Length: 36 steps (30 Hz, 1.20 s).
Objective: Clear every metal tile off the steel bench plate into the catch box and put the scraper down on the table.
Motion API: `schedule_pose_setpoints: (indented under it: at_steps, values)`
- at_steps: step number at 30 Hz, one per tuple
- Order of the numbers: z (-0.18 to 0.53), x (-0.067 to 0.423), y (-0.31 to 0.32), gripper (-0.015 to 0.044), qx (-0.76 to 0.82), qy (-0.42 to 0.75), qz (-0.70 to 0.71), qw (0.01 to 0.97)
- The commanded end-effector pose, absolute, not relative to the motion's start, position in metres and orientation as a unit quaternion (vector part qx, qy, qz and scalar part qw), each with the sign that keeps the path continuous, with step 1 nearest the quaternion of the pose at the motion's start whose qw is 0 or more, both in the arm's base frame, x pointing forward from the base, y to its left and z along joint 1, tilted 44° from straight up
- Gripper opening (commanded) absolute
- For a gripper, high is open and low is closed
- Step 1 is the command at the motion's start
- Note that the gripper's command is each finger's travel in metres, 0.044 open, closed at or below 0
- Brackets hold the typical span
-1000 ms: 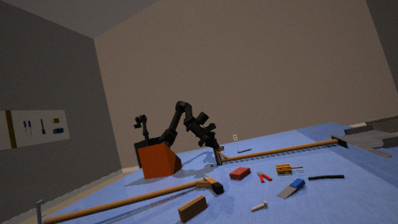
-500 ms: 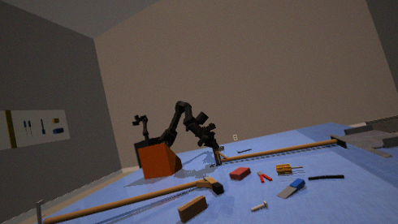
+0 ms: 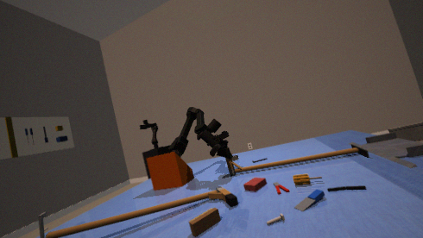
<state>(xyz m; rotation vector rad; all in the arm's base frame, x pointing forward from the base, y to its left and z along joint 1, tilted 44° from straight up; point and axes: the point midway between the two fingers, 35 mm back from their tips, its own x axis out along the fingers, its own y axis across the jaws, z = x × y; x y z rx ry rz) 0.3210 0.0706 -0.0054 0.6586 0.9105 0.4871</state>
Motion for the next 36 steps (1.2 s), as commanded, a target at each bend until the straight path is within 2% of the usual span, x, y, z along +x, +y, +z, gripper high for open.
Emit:
schedule_pose_setpoints:
  at_steps: [1, 12, 36]
  values:
    - [-0.005, 0.321, 0.071, 0.0157, 0.309, 0.428, 0.228, 0.818]
    - [-0.005, 0.321, 0.069, 0.044, 0.308, 0.428, 0.228, 0.818]
    - [0.028, 0.318, 0.016, 0.044, 0.295, 0.441, 0.223, 0.818]
